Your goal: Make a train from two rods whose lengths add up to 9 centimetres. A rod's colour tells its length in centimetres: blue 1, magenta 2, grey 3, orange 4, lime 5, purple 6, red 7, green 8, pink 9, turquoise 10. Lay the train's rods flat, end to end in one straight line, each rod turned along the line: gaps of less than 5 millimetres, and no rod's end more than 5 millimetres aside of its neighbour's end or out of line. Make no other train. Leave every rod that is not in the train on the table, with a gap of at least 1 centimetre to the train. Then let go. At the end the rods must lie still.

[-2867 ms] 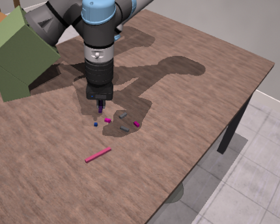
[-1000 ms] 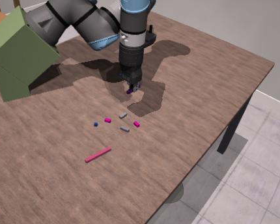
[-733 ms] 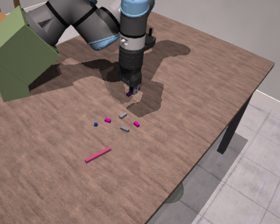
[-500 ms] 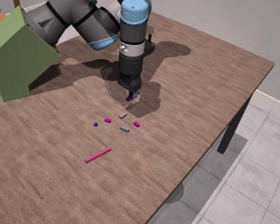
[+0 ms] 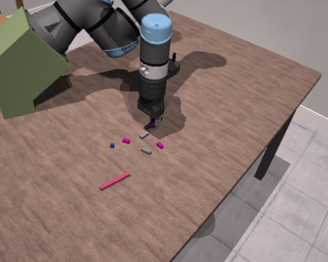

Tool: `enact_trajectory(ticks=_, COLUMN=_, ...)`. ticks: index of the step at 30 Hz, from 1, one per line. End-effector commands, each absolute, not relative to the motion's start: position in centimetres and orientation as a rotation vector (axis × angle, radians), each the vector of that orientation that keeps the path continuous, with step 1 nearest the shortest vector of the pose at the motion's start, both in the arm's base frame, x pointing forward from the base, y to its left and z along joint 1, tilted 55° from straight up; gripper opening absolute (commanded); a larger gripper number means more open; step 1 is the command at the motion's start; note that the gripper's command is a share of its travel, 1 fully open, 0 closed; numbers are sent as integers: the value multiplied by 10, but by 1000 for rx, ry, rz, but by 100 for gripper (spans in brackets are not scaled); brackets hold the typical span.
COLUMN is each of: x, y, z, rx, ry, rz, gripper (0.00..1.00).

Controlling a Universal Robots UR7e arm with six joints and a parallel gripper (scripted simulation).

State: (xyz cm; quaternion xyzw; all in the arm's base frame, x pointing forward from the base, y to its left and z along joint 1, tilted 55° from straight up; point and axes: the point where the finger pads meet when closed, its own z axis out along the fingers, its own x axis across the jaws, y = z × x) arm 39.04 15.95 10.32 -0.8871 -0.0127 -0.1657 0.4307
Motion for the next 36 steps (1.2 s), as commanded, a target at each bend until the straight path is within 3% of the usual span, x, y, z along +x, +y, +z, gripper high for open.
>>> enact_trajectory(ticks=1, x=393, y=165, z=99, rx=-2213, ry=-32, rz=-414, gripper=24)
enact_trajectory(ticks=36, x=395, y=170, z=95, rx=-2213, ry=-32, rz=-414, gripper=24)
